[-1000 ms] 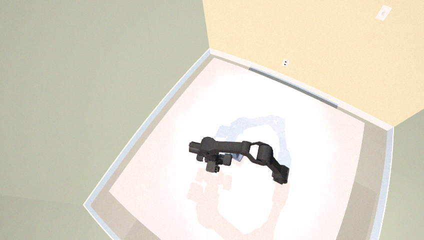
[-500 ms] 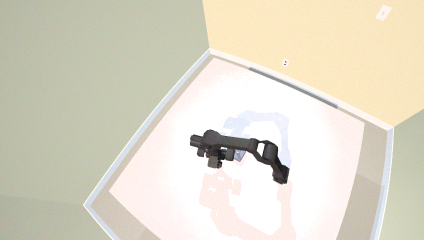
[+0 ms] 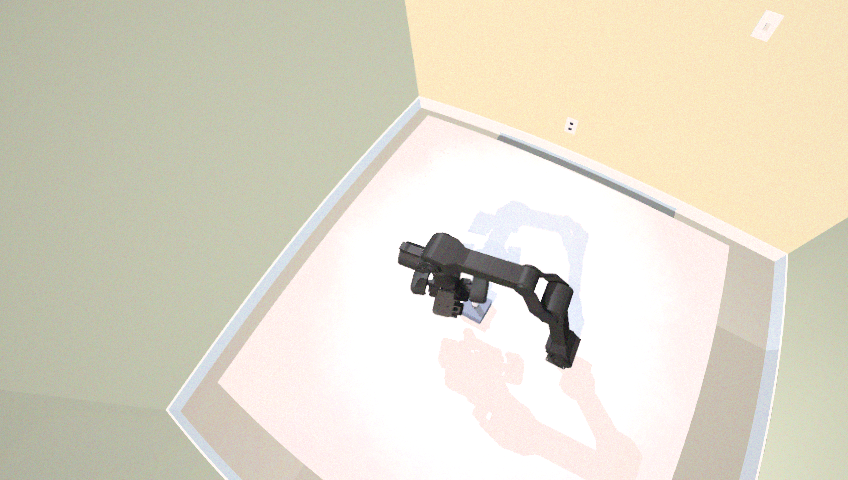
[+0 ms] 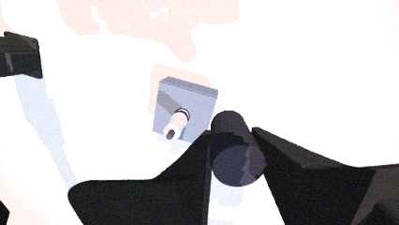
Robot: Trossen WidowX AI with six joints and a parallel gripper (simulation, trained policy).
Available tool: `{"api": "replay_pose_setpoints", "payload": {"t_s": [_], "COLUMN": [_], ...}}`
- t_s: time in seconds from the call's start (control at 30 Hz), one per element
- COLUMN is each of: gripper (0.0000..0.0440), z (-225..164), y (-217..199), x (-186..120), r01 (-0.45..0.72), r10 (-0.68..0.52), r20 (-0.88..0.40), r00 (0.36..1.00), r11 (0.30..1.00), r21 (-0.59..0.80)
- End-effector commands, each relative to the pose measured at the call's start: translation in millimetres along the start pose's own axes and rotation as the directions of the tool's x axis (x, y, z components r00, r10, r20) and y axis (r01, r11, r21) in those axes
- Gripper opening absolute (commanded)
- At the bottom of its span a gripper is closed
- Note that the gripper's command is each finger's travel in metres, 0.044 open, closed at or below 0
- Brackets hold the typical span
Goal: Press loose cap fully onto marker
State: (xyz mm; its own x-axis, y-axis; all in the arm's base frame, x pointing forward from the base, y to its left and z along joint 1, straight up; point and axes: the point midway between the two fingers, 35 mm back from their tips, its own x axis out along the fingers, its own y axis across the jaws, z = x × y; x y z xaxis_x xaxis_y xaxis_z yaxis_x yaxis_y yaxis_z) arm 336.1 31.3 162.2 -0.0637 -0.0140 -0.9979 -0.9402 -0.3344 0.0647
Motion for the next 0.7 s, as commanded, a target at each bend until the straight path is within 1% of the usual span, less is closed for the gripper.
{"api": "replay_pose_setpoints", "payload": {"t_s": [0.0,0.23,0.47,0.67], "gripper": [0.0031,0.0017,0.0001,0.0], "z": [-10,-23,-21,-18], "y": [13,34,44,48], "x": [-4,-7,-4,1], "r01": [-0.017,-0.042,-0.056,-0.061], "r10": [0.017,0.042,0.056,0.06], "r20": [0.001,0.015,0.029,0.037], "r00": [1.0,0.999,0.998,0.998], "r11": [1.0,0.999,0.998,0.998], "r21": [0.007,0.026,0.017,0.007]}}
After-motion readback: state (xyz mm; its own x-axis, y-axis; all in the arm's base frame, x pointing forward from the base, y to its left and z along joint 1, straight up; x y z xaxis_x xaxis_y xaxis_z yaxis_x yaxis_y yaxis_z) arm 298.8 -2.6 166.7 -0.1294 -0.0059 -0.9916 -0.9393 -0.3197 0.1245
